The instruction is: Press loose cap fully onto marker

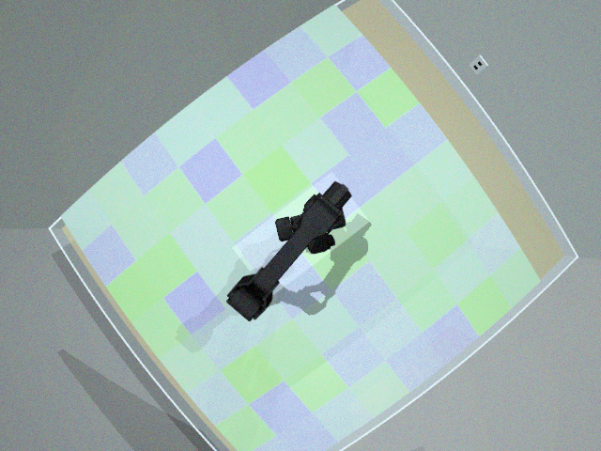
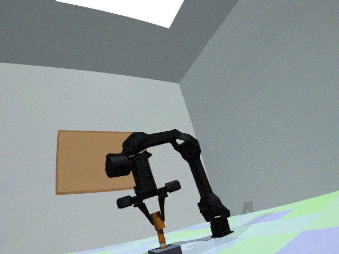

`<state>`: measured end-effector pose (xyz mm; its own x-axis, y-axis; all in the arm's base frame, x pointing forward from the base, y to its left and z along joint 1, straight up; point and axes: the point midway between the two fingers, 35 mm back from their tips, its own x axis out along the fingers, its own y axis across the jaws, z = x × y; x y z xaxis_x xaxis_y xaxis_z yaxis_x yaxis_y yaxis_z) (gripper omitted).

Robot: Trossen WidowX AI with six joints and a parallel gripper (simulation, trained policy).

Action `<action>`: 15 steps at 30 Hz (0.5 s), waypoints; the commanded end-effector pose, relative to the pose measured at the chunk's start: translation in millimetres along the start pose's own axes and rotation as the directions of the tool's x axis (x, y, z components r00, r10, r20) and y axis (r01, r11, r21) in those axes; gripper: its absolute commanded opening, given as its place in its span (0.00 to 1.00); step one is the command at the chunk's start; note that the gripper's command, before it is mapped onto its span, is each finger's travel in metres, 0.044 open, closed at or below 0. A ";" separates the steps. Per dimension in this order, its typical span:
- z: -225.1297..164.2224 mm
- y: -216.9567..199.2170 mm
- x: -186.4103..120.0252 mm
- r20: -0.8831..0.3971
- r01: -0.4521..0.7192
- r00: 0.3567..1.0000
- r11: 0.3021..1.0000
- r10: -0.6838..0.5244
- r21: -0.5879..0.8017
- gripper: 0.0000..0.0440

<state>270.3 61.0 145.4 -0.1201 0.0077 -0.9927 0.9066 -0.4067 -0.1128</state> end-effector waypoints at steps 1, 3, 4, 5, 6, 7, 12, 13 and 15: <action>-0.5 -0.7 10.8 0.003 0.021 1.000 1.000 -0.021 -0.004 0.00; -0.3 -1.0 15.6 0.005 0.028 1.000 1.000 -0.028 -0.006 0.00; -0.5 -0.6 17.9 0.004 0.029 1.000 1.000 -0.029 -0.009 0.00; -0.6 -0.5 20.3 0.004 0.031 1.000 0.999 -0.031 -0.011 0.00; -0.8 -0.3 22.6 0.003 0.033 0.999 0.999 -0.033 -0.013 0.00; -1.0 -0.2 24.9 0.003 0.034 0.999 0.999 -0.034 -0.015 0.00; -1.9 0.6 35.2 0.001 0.039 0.999 0.999 -0.039 -0.027 0.00; -2.0 0.8 37.0 0.000 0.039 0.999 0.999 -0.039 -0.030 0.00; -2.6 1.5 39.5 -0.001 0.037 0.999 0.999 -0.037 -0.036 0.00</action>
<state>271.5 60.8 116.4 -0.1254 0.0133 -0.9920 0.9142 -0.3869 -0.1207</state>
